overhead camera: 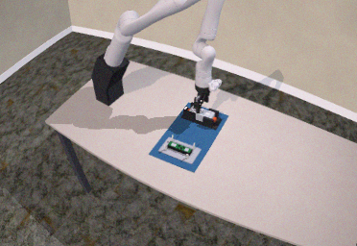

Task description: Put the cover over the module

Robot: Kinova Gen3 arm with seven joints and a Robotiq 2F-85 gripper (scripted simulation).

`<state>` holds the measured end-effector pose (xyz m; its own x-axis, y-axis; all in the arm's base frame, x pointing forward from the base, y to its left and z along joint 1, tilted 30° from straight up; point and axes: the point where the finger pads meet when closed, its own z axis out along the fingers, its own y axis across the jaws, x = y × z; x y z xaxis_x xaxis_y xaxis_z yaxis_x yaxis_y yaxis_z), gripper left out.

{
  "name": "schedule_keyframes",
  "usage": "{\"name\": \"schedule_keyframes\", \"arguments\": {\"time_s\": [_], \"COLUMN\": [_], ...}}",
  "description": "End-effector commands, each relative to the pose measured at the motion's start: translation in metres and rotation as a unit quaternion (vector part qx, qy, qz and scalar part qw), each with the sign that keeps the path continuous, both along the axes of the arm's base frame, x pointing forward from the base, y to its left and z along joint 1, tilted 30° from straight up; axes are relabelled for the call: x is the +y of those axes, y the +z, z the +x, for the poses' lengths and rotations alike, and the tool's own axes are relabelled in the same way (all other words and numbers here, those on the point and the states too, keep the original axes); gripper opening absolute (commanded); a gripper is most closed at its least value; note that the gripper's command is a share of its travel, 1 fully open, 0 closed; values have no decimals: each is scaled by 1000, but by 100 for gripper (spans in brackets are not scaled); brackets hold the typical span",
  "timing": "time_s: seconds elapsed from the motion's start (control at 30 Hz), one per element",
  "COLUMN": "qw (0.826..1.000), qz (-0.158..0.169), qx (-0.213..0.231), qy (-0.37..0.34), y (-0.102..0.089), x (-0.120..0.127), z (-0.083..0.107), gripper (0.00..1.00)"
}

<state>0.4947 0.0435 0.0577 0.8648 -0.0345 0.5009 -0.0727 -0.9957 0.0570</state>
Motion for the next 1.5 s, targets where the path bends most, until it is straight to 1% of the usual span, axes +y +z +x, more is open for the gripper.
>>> {"name": "schedule_keyframes", "arguments": {"time_s": [0.0,0.03,0.37,0.6,0.63,0.93,1.17,1.2,1.47], "qw": [1000,1000,1000,1000,1000,1000,1000,1000,1000], "qz": [0,0,-2,-2,-1,-2,-2,-3,-2], "qx": [0,0,1,1,3,1,1,5,1], "qy": [0,0,3,3,4,3,3,5,3], "y": [1,1,-44,-44,-43,-48,-48,-49,-47], "x": [0,0,-2,-2,1,-4,-4,-2,-4], "z": [0,0,23,23,21,26,26,23,27], "gripper": [100,100,100,100,100,100,100,100,100]}}
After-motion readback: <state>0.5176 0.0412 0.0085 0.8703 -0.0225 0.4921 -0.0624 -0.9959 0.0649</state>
